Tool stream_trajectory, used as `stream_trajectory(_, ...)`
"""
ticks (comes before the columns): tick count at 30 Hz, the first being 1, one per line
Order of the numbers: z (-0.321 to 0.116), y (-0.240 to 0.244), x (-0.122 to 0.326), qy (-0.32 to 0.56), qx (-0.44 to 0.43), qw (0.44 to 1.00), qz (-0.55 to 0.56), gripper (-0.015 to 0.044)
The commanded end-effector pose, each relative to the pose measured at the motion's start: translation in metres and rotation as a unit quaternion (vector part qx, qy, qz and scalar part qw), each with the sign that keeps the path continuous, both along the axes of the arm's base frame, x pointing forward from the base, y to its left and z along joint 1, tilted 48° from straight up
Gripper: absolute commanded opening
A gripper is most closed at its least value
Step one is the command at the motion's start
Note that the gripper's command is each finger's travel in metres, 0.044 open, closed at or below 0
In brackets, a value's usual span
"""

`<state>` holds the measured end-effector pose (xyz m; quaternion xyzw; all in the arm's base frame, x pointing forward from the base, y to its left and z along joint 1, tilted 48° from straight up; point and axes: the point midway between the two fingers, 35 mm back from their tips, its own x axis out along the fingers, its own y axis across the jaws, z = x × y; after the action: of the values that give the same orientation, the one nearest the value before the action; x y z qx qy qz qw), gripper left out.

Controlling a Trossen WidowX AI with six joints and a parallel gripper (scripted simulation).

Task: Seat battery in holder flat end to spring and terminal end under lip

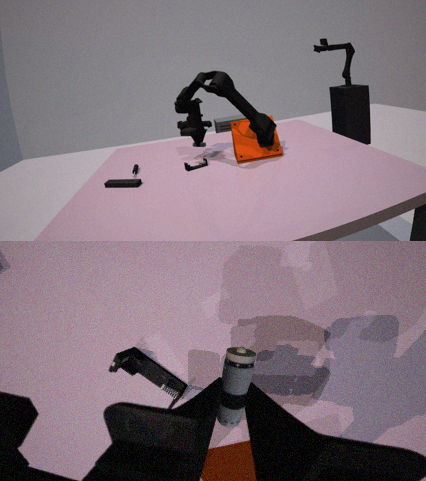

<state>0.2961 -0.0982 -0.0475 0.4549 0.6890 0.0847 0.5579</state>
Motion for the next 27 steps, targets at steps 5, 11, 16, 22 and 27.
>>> stream_trajectory(5,0.046,0.031,0.016,-0.174,-0.008,0.971,0.164,0.0068)
stream_trajectory(11,0.081,0.058,0.022,-0.305,-0.015,0.908,0.287,0.0068)
stream_trajectory(16,0.095,0.070,0.024,-0.355,-0.018,0.873,0.334,0.0068)
stream_trajectory(22,0.090,0.072,0.025,-0.359,-0.022,0.874,0.327,0.0068)
stream_trajectory(27,0.082,0.078,0.028,-0.377,-0.029,0.875,0.303,0.0068)
